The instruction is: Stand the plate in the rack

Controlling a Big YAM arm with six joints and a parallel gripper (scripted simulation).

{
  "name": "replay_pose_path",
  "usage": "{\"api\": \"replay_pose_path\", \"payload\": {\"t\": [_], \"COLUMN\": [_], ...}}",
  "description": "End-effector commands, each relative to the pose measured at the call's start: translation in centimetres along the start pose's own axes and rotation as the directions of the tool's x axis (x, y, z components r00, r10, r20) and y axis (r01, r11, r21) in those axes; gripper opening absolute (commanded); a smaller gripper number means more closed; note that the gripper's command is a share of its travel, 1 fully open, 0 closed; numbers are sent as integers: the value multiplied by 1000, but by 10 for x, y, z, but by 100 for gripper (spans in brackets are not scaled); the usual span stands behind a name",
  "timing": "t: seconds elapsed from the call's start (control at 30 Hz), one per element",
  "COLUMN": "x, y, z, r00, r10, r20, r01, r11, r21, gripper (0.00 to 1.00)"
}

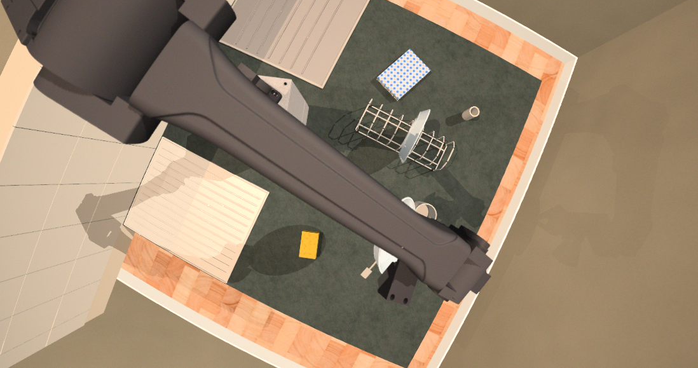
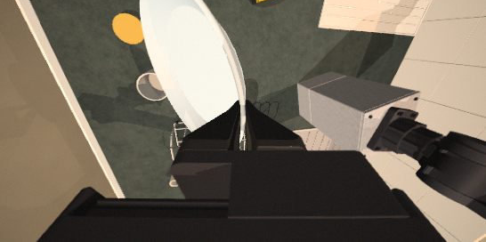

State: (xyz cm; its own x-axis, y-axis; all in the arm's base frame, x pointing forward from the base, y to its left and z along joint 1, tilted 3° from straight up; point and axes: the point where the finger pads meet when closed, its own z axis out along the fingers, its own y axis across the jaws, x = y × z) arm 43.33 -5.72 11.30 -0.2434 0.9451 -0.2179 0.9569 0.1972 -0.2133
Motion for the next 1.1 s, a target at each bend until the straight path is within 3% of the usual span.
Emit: {"api": "replay_pose_path", "payload": {"t": [0.0,0.2,0.37,0.43,0.63,0.83,0.93,1.0,1.07], "x": [3,22,40,40,62,84,95,95,102], "y": [2,-2,-6,-6,-11,-16,-19,-19,-20], "z": [-20,-24,-29,-29,-34,-39,-42,-42,-43], "r00": [995,957,891,891,770,611,522,522,460], "r10": [-85,-241,-376,-376,-526,-649,-698,-698,-725], "r20": [58,162,254,254,360,452,491,491,514], "r01": [88,254,398,398,563,702,758,758,791], "r11": [994,965,916,916,827,709,643,643,597], "r21": [-66,-60,-39,-39,6,70,108,108,135], "gripper": [0,0,0,0,0,0,0,0,0]}}
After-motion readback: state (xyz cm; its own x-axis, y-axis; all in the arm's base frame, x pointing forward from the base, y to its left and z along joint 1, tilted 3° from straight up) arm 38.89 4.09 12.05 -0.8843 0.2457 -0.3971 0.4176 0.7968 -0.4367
